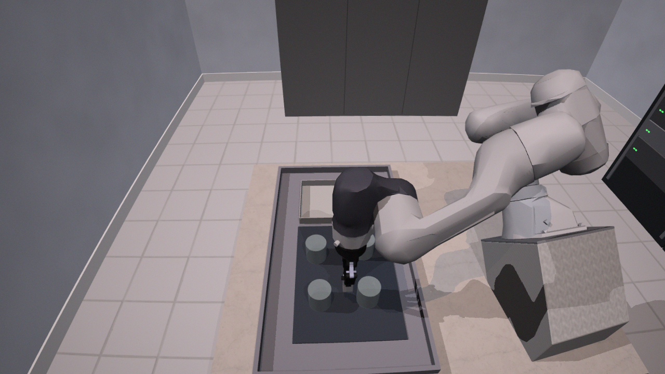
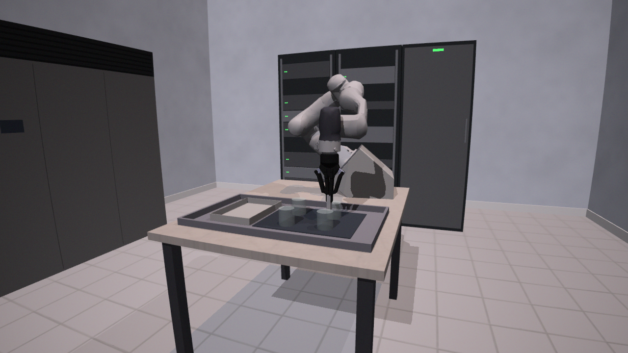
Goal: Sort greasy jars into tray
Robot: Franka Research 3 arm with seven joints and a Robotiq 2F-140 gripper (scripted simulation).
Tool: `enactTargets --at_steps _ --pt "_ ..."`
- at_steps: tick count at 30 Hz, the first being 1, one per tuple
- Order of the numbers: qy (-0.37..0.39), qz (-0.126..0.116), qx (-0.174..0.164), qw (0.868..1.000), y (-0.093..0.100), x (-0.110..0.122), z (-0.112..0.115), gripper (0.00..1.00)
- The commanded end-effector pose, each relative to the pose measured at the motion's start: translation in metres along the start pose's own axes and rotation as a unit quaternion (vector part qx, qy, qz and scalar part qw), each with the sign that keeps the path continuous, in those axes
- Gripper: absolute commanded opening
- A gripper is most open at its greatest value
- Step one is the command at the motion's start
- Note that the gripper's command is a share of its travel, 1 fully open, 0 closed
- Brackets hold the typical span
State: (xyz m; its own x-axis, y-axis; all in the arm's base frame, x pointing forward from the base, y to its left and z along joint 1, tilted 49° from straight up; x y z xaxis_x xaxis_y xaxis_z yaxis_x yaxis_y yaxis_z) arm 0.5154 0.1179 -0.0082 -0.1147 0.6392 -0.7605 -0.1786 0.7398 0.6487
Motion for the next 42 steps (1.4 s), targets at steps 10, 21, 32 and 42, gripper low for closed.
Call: enactTargets --at_steps 10,21,32,42 --pt "0.0 0.002 -0.004 1.0 -0.0002 0.0009 0.0007 0.0" --pt "0.0 0.002 -0.004 1.0 -0.0002 0.001 -0.0005 0.0" --pt "0.0 0.002 -0.004 1.0 -0.0002 0.0012 -0.0016 0.0" --pt "0.0 0.002 -0.004 1.0 -0.0002 0.0013 -0.003 0.0"
Point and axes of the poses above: the point where the finger pads meet when closed, its own y axis back along the fingers, its own x axis across the jaws, z = x × y, the point moved 7 cm from there along y, back along the fingers, and after that the axes turned 6 degrees about y, right-handed, at the moved point
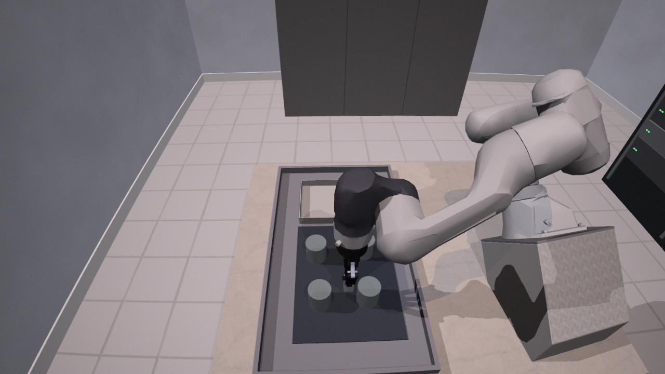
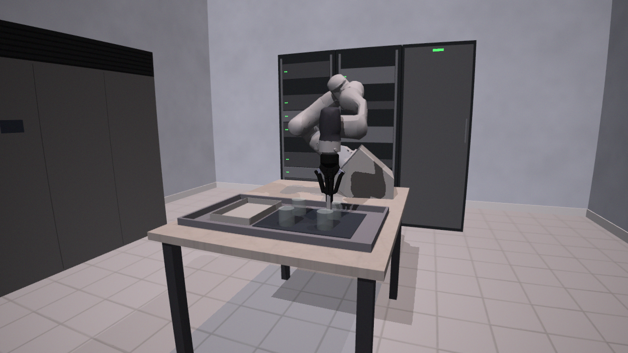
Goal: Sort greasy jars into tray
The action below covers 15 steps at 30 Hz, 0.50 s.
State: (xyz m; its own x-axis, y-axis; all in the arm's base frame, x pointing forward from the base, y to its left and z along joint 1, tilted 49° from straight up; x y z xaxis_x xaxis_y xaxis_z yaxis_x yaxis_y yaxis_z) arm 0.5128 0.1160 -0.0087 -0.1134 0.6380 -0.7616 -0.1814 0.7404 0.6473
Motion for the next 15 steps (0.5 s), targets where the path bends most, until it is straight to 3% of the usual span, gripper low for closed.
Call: enactTargets --at_steps 1,15 --pt "0.001 0.002 -0.002 1.0 0.001 0.0018 -0.0002 0.0" --pt "0.001 0.002 -0.002 1.0 0.001 0.002 -0.0018 0.0"
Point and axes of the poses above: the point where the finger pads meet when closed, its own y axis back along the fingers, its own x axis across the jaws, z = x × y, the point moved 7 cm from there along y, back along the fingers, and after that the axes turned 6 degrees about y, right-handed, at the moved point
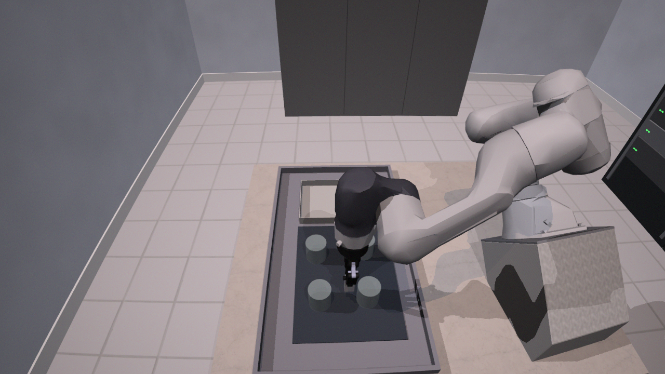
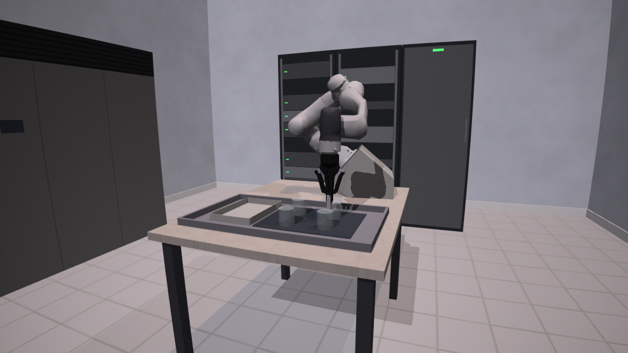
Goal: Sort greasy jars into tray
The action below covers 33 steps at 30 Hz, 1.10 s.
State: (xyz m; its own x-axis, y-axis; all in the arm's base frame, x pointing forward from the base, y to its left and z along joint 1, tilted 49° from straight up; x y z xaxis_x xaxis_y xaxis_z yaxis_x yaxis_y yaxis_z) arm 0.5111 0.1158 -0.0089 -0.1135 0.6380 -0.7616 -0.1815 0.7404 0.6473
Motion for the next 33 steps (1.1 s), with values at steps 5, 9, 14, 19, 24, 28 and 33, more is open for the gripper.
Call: enactTargets --at_steps 5,9,14,19,24,28,33 --pt "0.001 0.002 -0.002 1.0 0.001 0.0019 -0.0007 0.0" --pt "0.001 0.002 -0.002 1.0 0.001 0.0019 -0.001 0.0" --pt "0.001 0.002 -0.002 1.0 0.001 0.002 -0.0016 0.0" --pt "0.001 0.002 -0.002 1.0 0.001 0.002 -0.0023 0.0" --pt "0.001 0.002 -0.002 1.0 0.001 0.0021 -0.003 0.0" --pt "0.001 0.002 -0.002 1.0 0.001 0.0021 -0.0032 0.0" --pt "0.001 0.002 -0.002 1.0 0.001 0.0022 -0.0039 0.0"
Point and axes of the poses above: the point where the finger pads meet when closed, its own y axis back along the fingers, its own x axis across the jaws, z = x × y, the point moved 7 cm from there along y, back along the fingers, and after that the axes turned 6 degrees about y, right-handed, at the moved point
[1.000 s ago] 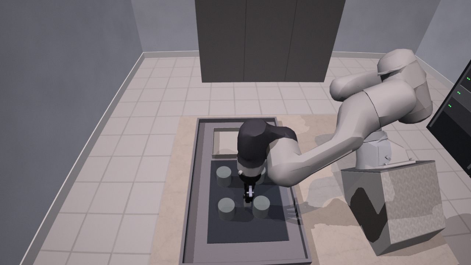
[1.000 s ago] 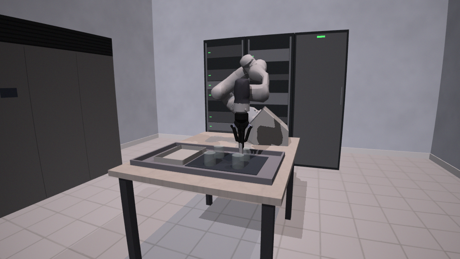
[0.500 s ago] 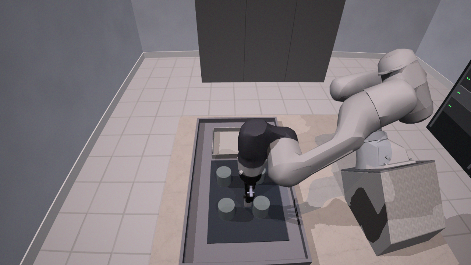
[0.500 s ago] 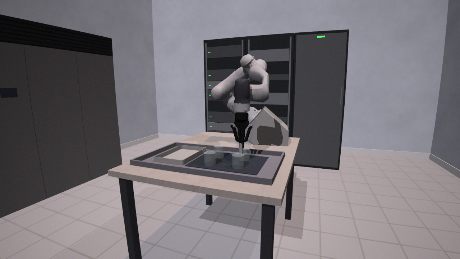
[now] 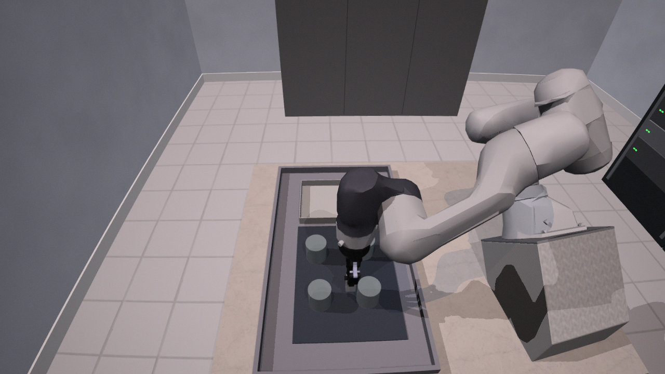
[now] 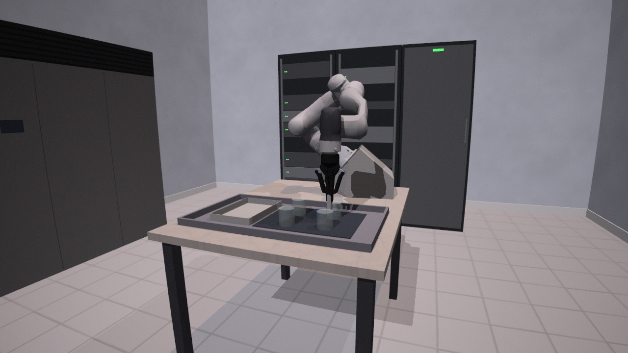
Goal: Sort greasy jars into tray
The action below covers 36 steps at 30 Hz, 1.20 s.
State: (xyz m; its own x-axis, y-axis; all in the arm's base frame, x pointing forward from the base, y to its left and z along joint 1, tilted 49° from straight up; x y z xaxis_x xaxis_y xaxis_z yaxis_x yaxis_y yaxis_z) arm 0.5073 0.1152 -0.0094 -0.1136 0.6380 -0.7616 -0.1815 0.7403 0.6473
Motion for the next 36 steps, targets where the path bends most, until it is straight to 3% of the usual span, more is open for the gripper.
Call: enactTargets --at_steps 1,36 --pt "0.001 0.002 -0.002 1.0 0.001 0.0018 -0.0002 0.0" --pt "0.001 0.002 -0.002 1.0 0.001 0.0022 -0.0043 0.0"
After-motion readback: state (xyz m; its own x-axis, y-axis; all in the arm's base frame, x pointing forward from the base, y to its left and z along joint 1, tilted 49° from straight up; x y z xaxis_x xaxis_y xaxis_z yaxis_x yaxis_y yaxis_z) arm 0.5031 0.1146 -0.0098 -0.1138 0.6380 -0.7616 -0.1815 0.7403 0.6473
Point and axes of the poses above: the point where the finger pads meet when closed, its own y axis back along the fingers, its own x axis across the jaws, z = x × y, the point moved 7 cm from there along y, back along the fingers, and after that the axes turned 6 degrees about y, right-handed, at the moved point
